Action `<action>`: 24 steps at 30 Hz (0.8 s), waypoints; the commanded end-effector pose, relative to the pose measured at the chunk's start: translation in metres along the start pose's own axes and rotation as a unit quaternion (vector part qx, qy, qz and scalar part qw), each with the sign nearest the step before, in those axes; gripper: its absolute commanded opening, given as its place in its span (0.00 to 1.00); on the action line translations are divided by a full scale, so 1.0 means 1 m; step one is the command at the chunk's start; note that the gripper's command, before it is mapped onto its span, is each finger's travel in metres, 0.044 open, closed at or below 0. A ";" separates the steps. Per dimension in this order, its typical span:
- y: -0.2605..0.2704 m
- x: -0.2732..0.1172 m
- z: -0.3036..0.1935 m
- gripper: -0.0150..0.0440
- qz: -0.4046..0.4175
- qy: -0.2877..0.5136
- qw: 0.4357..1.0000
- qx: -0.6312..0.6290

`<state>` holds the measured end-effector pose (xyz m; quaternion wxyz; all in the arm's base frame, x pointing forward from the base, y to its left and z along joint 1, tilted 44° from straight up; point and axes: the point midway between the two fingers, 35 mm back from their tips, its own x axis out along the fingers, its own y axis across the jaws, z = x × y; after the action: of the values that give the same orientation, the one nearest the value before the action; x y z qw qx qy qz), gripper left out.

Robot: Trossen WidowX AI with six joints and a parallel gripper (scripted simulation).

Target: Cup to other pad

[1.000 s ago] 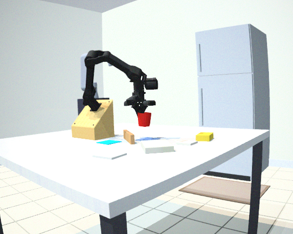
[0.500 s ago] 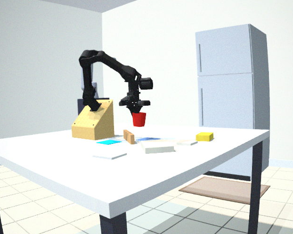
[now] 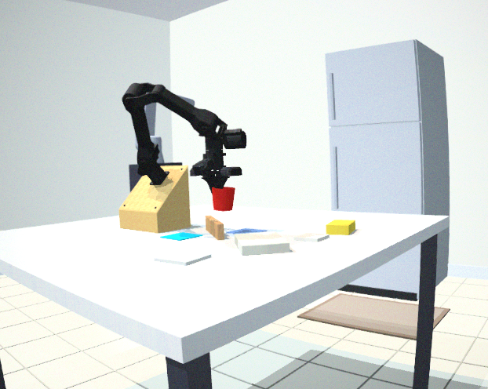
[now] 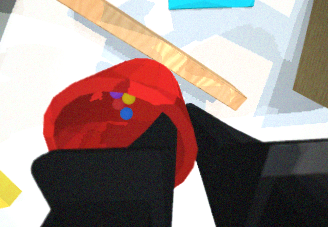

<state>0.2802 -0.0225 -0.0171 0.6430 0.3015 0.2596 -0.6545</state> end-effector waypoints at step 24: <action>-0.027 -0.001 0.041 0.25 0.001 -0.002 1.000 -0.002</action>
<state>0.2549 -0.0462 0.0068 0.6430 0.3011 0.2594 -0.6547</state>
